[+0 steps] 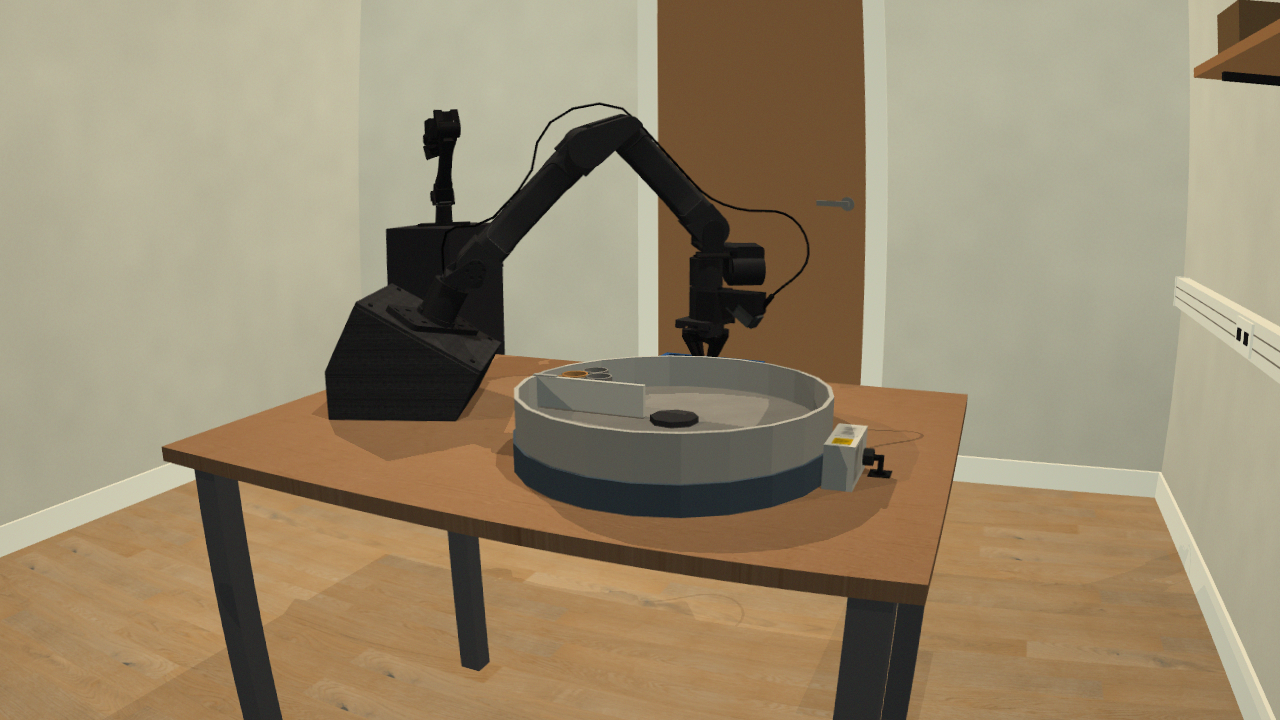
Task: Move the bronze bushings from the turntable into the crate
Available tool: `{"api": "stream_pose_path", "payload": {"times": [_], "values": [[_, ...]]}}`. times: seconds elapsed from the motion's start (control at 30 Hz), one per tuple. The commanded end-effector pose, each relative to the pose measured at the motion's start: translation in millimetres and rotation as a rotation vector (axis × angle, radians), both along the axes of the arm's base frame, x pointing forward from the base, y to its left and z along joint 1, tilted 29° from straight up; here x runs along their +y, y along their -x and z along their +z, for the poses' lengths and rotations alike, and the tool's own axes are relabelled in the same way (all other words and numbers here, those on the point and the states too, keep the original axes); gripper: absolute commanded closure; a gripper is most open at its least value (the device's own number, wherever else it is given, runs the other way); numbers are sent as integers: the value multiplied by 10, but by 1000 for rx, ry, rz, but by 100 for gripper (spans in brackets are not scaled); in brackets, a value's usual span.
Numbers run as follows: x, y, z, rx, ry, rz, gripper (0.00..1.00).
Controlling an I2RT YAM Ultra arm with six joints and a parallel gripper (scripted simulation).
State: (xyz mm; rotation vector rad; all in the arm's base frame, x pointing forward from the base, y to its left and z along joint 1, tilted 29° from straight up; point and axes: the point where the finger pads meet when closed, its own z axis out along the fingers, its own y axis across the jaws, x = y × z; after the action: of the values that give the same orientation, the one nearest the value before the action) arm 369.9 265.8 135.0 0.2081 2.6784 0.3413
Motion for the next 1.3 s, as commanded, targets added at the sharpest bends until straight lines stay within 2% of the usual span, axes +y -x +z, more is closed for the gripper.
{"api": "stream_pose_path", "payload": {"times": [0.0,1.27], "values": [[6,-9,191,-31,-25,8,100],[31,-11,238,-37,-30,9,100]]}}
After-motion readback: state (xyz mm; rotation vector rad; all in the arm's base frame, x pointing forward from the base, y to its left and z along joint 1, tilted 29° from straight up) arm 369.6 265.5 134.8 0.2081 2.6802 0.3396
